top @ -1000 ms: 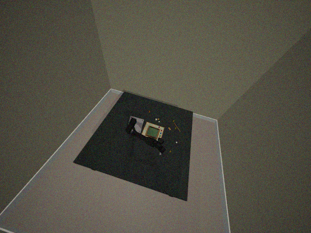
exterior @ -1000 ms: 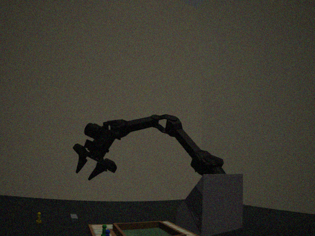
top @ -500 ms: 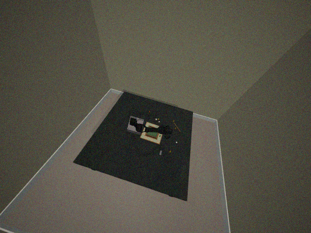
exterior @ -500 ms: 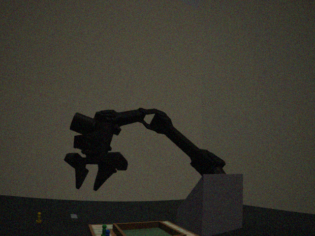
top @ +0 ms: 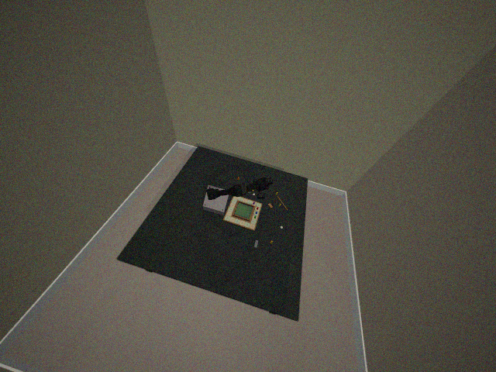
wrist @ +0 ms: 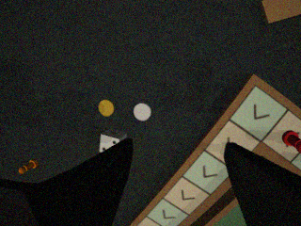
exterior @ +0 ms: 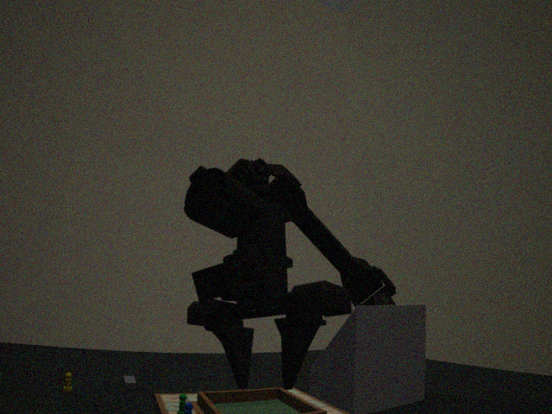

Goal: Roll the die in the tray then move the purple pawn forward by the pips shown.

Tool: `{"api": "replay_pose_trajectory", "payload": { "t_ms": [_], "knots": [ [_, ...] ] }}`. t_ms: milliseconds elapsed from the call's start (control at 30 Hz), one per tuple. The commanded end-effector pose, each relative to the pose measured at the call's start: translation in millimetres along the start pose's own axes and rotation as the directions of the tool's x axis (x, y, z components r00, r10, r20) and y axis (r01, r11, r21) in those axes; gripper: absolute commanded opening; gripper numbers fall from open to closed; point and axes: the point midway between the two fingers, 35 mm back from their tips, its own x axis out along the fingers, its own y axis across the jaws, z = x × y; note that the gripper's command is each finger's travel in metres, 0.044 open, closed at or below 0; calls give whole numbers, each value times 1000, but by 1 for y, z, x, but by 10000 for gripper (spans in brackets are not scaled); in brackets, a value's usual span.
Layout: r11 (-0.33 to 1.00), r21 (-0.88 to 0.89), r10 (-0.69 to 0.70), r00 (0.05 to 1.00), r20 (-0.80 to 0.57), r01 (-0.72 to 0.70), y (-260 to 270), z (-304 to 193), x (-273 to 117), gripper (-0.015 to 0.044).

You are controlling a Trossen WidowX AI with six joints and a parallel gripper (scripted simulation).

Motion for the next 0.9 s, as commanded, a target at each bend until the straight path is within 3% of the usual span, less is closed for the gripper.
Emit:
{"api": "replay_pose_trajectory", "payload": {
  "t_ms": [0,133,867],
  "knots": [
    [991,89,-89,993,-79,96,59,-21,27,275],
    [975,141,-156,981,-112,171,90,-39,43,275],
    [975,141,-157,981,-113,173,86,-51,75,275]
  ]
}}
